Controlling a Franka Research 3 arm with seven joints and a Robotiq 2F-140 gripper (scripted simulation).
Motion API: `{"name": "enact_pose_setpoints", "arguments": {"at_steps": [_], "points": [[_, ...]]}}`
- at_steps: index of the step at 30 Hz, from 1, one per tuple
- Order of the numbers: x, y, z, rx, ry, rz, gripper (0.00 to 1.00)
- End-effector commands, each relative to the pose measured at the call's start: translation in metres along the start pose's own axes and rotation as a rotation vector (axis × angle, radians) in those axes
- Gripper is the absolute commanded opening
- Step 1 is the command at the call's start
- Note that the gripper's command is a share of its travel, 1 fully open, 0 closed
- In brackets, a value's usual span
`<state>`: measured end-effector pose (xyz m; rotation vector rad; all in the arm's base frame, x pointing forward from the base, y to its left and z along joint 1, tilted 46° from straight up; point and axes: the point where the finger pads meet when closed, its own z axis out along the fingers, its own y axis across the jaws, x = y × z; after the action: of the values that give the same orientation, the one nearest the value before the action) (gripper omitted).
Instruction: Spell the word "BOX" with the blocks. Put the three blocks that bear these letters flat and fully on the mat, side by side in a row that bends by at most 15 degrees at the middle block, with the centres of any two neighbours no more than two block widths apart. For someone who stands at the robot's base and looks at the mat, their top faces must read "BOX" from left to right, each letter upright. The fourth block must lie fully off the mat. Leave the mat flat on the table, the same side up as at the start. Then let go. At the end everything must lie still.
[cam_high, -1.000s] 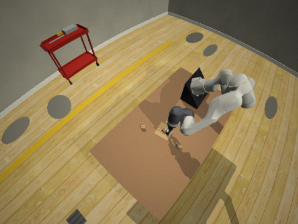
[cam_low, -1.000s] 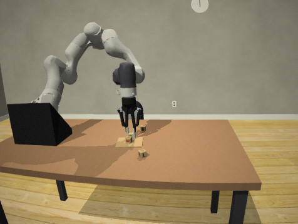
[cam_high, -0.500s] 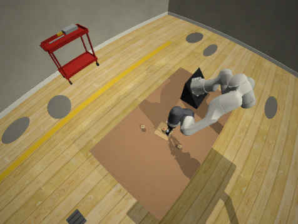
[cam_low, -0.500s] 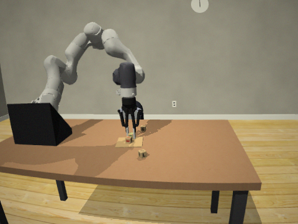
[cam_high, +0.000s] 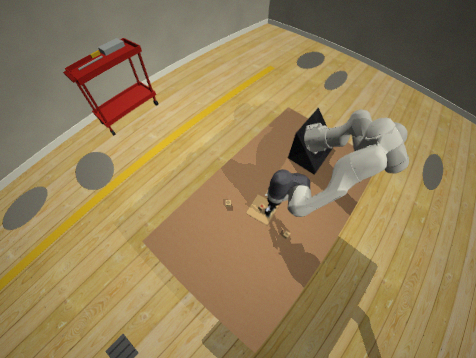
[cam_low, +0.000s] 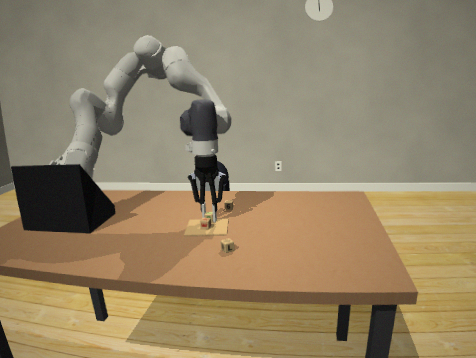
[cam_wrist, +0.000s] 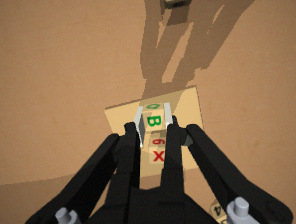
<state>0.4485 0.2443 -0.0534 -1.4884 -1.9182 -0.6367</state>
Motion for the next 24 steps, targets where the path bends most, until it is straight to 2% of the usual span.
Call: {"name": "enact_pose_setpoints", "arguments": {"at_steps": [1, 11, 18, 24], "points": [[-0.0001, 0.0016, -0.0001, -0.004, 0.0, -0.001, 0.16], [-0.0001, 0.0016, -0.0001, -0.004, 0.0, -0.001, 0.16], [-0.0001, 0.0016, -0.0001, -0.004, 0.0, -0.001, 0.23], [-0.0001, 0.0016, -0.0001, -0.004, 0.0, -0.001, 0.26]]}}
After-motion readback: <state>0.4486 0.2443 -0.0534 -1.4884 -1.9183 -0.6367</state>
